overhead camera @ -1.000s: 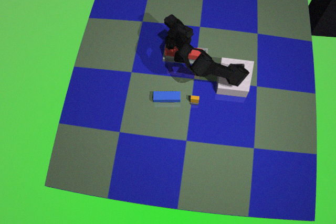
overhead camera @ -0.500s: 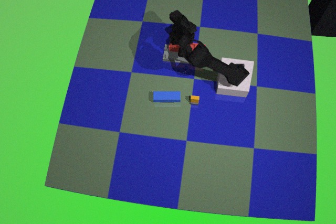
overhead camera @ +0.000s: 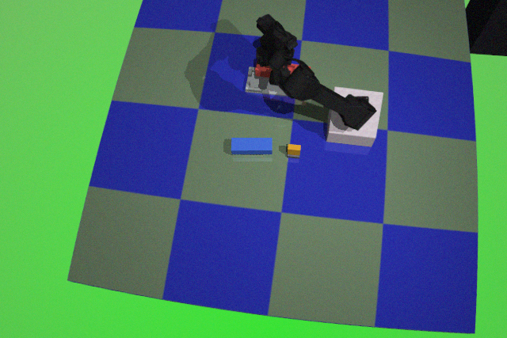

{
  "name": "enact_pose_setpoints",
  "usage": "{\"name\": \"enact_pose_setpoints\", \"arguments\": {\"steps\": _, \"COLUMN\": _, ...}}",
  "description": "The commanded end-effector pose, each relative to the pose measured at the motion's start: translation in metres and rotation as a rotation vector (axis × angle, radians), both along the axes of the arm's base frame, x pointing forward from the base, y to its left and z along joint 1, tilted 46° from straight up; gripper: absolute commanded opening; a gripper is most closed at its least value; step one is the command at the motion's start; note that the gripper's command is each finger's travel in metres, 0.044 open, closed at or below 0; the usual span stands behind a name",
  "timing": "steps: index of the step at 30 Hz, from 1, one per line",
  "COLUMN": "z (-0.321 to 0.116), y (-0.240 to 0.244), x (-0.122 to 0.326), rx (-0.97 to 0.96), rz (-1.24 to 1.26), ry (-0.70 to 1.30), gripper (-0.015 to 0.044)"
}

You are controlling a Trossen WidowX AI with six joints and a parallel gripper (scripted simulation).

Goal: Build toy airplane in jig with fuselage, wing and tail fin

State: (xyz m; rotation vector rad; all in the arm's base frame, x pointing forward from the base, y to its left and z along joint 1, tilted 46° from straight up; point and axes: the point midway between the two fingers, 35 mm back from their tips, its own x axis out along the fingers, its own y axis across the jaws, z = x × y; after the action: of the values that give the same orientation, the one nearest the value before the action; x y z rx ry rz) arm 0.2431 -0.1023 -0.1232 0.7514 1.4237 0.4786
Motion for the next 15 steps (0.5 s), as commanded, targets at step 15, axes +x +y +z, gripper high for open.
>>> {"name": "enact_pose_setpoints", "arguments": {"steps": 15, "z": -0.0072, "y": 0.0021, "x": 0.0012, "rx": -0.007, "rz": 0.004, "ry": -0.002, "gripper": 0.0197}}
